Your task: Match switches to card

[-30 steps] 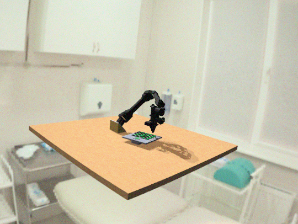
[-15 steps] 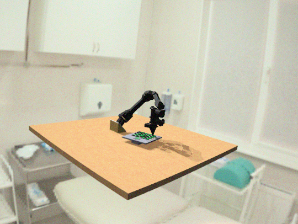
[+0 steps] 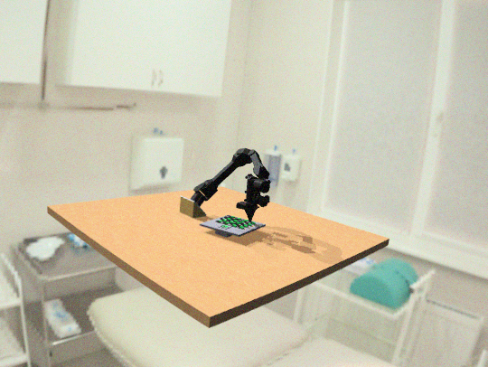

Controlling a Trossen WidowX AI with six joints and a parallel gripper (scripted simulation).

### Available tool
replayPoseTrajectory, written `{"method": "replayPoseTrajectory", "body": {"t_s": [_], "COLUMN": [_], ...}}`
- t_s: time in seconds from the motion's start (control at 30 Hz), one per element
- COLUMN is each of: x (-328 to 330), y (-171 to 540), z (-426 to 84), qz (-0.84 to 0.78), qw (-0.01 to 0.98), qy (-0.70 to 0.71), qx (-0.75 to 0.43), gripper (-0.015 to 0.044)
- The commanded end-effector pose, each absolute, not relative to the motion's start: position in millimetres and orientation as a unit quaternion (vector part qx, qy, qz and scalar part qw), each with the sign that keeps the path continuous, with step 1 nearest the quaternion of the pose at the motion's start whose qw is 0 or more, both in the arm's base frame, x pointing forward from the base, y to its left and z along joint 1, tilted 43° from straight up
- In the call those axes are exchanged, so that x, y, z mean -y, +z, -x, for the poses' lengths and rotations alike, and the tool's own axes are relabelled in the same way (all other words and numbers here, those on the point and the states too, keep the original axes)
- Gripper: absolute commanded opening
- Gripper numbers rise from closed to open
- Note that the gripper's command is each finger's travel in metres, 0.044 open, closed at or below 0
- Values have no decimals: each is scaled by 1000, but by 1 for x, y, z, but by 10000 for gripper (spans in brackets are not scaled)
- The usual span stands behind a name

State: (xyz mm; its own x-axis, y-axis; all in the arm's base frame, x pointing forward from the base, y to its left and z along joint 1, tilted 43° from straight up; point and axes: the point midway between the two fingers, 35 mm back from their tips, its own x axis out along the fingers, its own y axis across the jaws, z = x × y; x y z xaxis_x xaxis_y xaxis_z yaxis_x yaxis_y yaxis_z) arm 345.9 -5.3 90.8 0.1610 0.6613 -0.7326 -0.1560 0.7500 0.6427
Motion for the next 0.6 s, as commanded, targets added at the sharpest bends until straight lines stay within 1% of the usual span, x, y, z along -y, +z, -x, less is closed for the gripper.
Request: {"method": "replayPoseTrajectory", "body": {"t_s": [0.0,0.57], "x": [5,3], "y": [91,89], "z": [-347,-347], "qz": [-219,-219], "qw": [731,731], "qy": [280,280], "qx": [-583,-583], "gripper": [0,0]}}
